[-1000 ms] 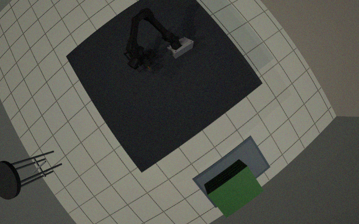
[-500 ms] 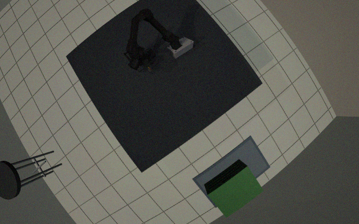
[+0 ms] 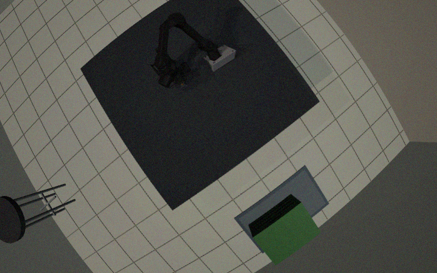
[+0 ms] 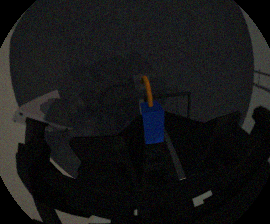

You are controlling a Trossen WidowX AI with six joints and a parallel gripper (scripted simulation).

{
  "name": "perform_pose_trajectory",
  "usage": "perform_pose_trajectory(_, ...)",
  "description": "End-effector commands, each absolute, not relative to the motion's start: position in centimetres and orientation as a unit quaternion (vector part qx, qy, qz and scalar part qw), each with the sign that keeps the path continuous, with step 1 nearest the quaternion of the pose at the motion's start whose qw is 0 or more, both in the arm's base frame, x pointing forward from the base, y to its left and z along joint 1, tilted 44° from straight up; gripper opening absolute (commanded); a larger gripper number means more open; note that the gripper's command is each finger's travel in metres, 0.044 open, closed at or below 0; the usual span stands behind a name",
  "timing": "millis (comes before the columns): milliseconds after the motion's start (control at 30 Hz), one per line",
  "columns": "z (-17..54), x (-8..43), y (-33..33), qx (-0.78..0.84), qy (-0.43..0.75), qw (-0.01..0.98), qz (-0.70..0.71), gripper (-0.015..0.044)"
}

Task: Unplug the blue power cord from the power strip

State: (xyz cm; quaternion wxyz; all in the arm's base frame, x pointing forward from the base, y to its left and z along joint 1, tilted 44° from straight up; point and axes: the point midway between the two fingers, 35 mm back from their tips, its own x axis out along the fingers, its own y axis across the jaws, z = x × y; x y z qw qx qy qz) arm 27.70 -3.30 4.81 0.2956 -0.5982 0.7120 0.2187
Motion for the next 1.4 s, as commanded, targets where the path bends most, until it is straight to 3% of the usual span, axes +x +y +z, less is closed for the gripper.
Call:
perform_pose_trajectory(0,3.3,28.3,-0.7,-0.597,0.698,0.311,0.243,0.0)
perform_pose_trajectory(133,3.0,28.3,-0.2,-0.597,0.698,0.311,0.243,0.0)
perform_pose_trajectory(533,3.2,28.0,-0.9,-0.598,0.699,0.308,0.242,0.0315)
perform_pose_trajectory(700,1.6,28.7,1.7,-0.598,0.698,0.309,0.243,0.044)
perform_pose_trajectory(833,-0.1,29.0,4.2,-0.598,0.698,0.309,0.243,0.044)
perform_pose_trajectory(1367,-0.1,29.0,4.2,-0.598,0.698,0.309,0.243,0.044)
